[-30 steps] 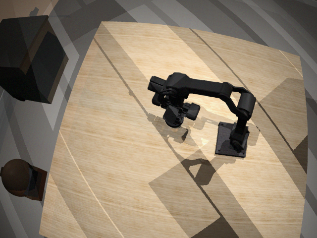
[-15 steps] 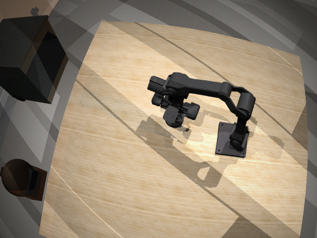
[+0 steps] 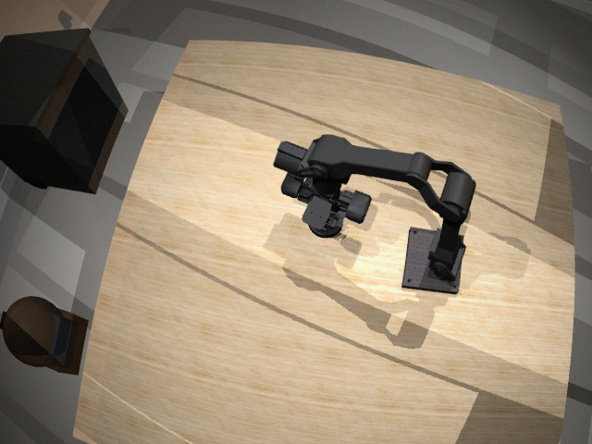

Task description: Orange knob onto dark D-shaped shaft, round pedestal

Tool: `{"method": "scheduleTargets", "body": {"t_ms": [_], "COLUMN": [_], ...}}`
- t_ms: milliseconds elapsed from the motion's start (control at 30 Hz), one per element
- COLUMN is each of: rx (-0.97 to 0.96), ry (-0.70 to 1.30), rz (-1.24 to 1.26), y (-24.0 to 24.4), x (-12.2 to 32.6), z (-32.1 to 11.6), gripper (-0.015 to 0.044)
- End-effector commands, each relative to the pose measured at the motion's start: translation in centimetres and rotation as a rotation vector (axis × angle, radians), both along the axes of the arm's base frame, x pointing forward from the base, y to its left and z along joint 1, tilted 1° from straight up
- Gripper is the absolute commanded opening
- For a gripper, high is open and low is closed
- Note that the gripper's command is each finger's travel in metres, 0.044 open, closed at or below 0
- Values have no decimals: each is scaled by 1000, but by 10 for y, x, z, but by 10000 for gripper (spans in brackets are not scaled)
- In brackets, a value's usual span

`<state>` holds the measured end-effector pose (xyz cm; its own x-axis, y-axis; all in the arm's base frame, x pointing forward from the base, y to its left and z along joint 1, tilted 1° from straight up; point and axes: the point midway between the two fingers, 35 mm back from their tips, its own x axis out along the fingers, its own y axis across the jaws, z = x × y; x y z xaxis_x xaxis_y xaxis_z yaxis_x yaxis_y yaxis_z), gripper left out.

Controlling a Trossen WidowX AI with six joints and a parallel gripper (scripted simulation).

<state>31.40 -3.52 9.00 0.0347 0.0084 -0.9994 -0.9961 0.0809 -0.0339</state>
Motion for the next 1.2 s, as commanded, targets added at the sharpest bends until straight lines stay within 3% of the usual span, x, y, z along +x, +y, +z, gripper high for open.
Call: {"method": "scheduleTargets", "body": {"t_ms": [0, 200, 433, 1167], "rx": [2, 2, -5, -5], "ry": [-4, -4, -5, -6], "rz": [2, 11, 208, 211], "y": [0, 1, 0, 0], "x": [1, -1, -5, 1], "z": [1, 5, 4, 5], "gripper": [0, 0, 0, 0]}}
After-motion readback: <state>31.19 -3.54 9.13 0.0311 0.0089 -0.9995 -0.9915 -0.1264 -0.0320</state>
